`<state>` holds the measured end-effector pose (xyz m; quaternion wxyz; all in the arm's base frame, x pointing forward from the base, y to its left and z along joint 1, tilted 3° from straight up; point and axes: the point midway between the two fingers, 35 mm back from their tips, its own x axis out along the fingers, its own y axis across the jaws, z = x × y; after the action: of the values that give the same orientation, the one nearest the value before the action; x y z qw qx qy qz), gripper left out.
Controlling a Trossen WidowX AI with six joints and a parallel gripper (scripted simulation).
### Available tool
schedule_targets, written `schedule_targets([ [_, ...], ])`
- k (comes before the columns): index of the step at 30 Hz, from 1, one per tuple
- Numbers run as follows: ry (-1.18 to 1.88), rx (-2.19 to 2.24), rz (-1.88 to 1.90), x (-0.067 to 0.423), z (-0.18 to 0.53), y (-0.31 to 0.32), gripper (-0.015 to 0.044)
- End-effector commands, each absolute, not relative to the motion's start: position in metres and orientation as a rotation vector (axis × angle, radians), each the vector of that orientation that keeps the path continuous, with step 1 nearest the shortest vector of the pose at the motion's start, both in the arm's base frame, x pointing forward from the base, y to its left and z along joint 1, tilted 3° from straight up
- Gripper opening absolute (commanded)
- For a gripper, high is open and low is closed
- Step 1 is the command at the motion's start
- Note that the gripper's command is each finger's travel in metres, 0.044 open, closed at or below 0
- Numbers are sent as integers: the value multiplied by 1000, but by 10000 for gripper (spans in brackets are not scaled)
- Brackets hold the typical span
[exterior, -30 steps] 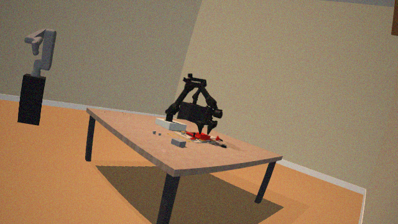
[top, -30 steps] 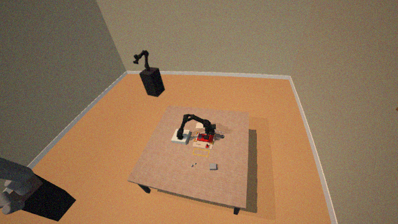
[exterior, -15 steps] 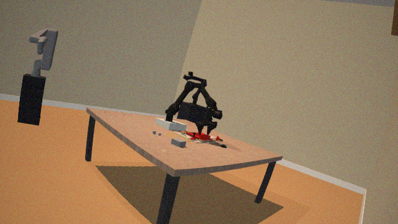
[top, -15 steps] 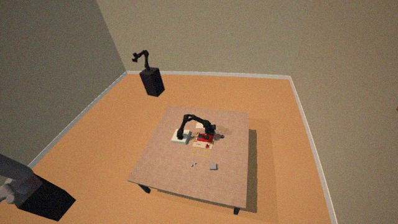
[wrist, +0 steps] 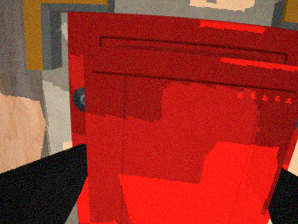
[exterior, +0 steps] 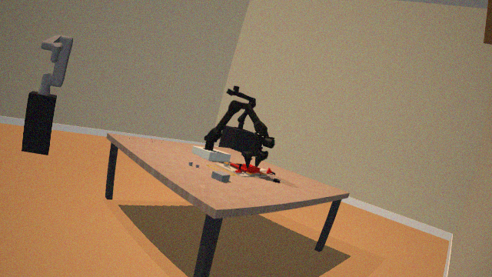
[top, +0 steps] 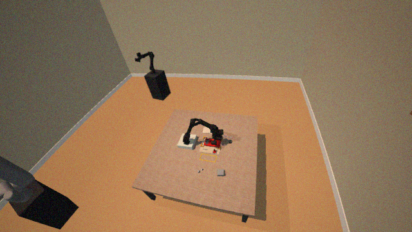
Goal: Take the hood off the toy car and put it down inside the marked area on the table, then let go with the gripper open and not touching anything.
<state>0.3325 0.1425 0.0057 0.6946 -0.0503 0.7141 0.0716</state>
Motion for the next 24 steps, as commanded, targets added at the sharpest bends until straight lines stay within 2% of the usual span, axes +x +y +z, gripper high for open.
schedule_targets([
  [1, 1594, -112, 160, 333, 6, 143, 335],
  [7, 1594, -112, 160, 333, 6, 143, 295],
  [18, 1594, -113, 159, 333, 12, 142, 6],
  [24, 1594, -113, 159, 333, 15, 142, 0],
])
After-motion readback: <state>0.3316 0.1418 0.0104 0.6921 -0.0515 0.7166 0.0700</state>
